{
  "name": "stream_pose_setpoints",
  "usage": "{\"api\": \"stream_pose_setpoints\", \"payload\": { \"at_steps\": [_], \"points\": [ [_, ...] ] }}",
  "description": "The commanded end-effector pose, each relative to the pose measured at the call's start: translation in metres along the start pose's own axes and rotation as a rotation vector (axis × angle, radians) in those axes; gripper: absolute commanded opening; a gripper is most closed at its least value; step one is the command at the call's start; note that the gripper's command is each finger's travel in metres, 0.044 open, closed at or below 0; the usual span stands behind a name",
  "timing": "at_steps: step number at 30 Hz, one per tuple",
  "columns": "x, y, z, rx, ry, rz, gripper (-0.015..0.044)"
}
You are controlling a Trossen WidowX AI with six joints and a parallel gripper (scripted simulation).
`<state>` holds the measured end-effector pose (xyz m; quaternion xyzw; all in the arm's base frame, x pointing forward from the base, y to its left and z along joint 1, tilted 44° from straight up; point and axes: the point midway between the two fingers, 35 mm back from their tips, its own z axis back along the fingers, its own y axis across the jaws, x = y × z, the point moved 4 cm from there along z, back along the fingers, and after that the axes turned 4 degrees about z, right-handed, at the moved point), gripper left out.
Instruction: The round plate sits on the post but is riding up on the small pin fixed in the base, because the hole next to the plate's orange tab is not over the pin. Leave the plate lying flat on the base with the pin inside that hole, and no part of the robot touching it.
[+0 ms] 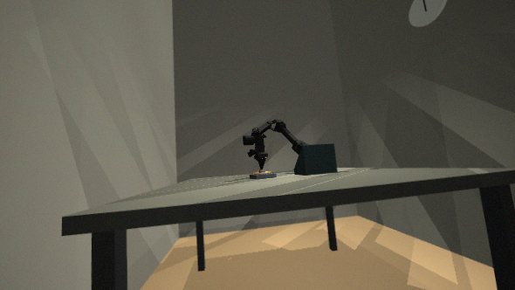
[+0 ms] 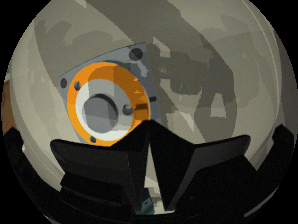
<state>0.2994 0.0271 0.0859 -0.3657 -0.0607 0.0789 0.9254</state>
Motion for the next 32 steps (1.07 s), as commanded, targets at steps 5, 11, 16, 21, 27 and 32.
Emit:
{"api": "stream_pose_setpoints", "payload": {
  "at_steps": [5,11,16,21,27,32],
  "points": [
    [0.005,-0.002,-0.001,-0.006,0.001,0.001,0.0],
    [0.005,0.0,0.028,-0.003,0.002,0.002,0.0],
    [0.004,0.0,0.047,-0.004,0.002,0.002,0.0],
    [0.004,0.001,0.039,-0.009,-0.003,0.009,0.0],
    [0.004,0.001,0.039,-0.009,-0.003,0.009,0.0],
    [0.004,0.001,0.039,-0.009,-0.003,0.009,0.0]
  ]
}}
